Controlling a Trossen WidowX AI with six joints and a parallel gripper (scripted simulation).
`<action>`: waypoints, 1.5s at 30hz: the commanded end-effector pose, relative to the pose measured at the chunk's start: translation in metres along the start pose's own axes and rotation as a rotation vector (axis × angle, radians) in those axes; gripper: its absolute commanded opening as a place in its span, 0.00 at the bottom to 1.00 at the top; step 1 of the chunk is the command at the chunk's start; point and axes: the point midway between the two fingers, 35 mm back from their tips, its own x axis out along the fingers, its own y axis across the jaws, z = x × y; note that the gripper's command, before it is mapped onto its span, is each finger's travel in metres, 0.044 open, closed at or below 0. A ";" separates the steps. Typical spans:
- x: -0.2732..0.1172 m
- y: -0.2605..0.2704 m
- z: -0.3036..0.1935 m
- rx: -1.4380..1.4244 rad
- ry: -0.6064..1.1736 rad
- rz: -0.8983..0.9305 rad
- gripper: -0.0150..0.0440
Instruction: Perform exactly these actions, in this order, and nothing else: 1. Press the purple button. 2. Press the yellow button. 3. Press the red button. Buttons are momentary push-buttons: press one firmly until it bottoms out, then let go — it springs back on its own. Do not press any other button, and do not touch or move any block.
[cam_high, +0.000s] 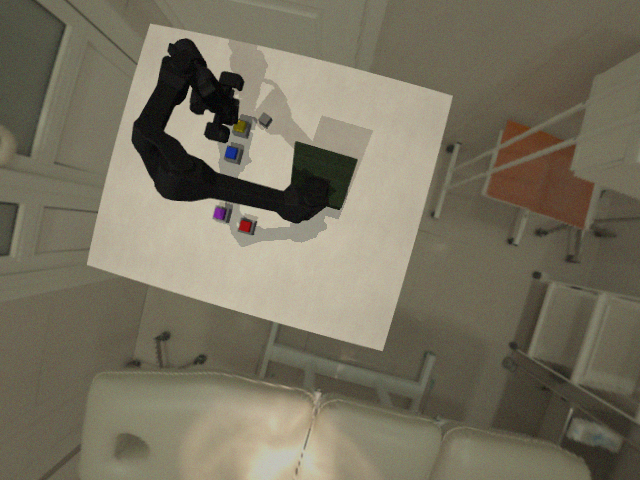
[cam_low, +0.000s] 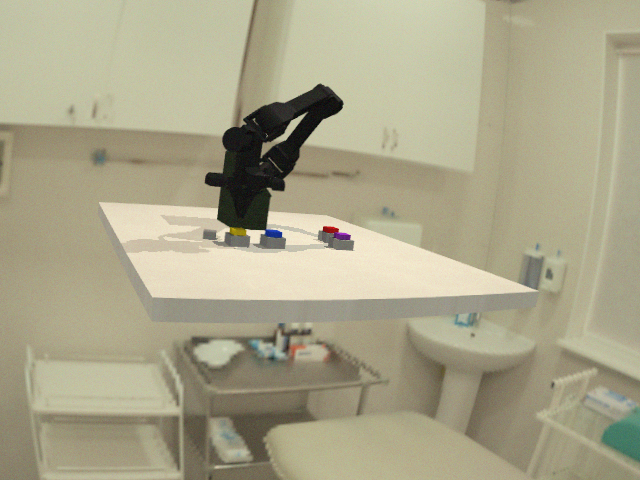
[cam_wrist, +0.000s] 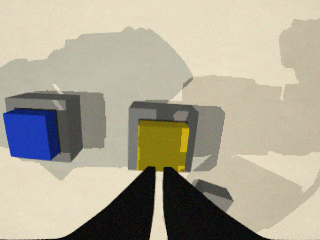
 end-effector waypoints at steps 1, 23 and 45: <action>0.003 -0.003 -0.001 0.012 -0.014 0.001 0.29; 0.036 -0.002 0.000 0.012 -0.014 0.003 0.29; 0.024 -0.003 0.001 0.007 -0.016 -0.001 0.29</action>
